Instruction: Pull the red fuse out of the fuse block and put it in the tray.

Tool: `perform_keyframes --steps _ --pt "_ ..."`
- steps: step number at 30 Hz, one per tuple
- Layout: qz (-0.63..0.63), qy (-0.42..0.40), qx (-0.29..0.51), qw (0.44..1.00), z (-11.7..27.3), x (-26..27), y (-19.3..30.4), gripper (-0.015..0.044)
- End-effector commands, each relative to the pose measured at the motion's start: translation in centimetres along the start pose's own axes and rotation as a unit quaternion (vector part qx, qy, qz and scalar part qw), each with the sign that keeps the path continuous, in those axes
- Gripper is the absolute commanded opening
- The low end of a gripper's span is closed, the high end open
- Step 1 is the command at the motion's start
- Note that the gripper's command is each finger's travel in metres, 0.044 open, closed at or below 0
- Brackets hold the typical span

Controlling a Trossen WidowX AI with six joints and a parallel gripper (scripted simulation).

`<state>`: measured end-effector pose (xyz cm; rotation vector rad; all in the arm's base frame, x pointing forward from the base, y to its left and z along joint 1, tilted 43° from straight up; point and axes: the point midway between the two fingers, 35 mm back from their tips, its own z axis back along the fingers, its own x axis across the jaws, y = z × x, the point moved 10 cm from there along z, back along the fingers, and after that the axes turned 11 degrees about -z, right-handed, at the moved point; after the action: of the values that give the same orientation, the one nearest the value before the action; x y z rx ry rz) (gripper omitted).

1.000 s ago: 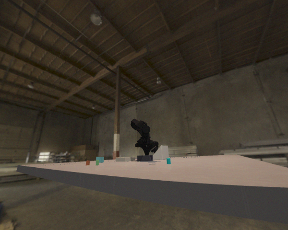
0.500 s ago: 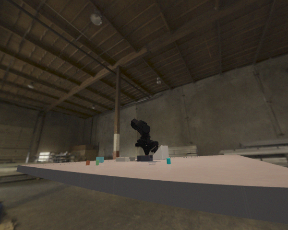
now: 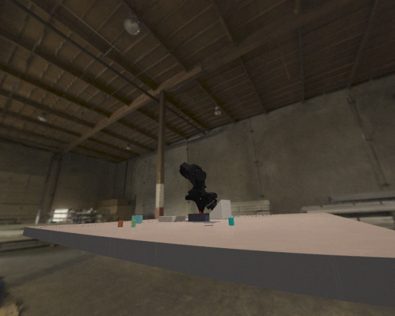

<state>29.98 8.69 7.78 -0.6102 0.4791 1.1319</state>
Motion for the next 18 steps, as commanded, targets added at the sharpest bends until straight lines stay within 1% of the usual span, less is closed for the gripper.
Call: perform_keyframes --steps 1,18 --pt "-0.003 -0.001 0.001 1.000 0.21 -0.01 -0.02 0.0000" --pt "-0.002 -0.001 0.001 1.000 1.04 0.01 -0.02 0.0000"
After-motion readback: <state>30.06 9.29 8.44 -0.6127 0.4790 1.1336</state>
